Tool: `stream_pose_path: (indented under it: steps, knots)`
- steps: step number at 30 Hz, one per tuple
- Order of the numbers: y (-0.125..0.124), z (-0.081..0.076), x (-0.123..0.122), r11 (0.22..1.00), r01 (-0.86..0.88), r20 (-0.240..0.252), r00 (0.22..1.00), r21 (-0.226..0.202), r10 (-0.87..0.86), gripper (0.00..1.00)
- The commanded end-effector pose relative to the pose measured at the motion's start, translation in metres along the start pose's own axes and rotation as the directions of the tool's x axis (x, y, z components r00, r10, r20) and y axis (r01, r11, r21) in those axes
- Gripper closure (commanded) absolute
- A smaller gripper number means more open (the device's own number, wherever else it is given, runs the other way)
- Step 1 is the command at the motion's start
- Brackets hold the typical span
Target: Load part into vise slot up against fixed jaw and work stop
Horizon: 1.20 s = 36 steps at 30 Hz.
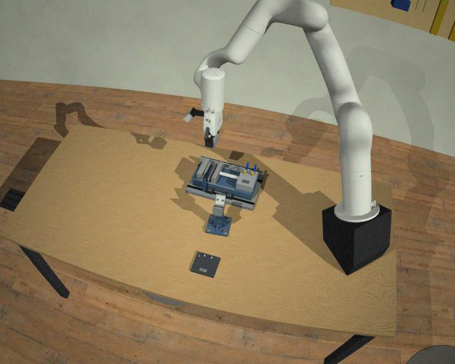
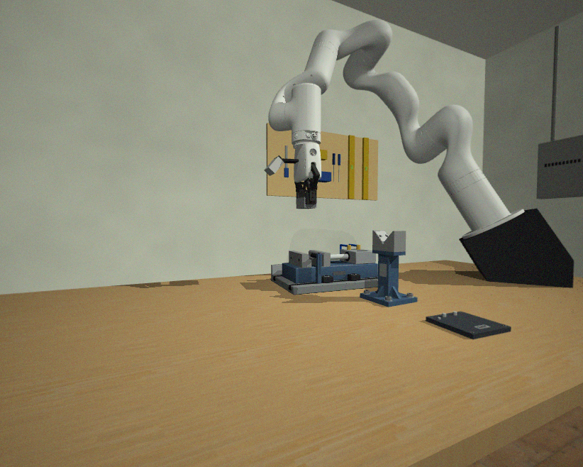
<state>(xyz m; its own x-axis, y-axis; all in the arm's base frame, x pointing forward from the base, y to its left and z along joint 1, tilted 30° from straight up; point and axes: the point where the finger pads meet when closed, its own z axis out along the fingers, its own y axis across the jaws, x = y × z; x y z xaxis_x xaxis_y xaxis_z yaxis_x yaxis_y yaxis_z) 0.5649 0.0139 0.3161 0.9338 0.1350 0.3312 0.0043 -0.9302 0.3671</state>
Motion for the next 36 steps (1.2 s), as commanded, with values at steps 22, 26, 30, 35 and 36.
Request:
stream_pose_path:
  steps: [22, 26, 30, 35, 36]
  knots:
    - [0.0003, 0.0, 0.0009, 1.0, 0.001, -0.002, 1.0, -0.001, -0.001, 1.0]
    - [0.0003, 0.0006, 0.0009, 1.0, 0.001, -0.002, 1.0, -0.001, -0.001, 1.0]
    - [0.0003, 0.0027, 0.0009, 1.0, 0.001, -0.002, 1.0, -0.001, -0.001, 1.0]
    - [0.0003, 0.007, 0.001, 1.0, 0.001, -0.002, 1.0, -0.001, -0.001, 1.0]
    - [0.0003, 0.0081, 0.001, 1.0, 0.001, -0.002, 1.0, -0.001, -0.001, 1.0]
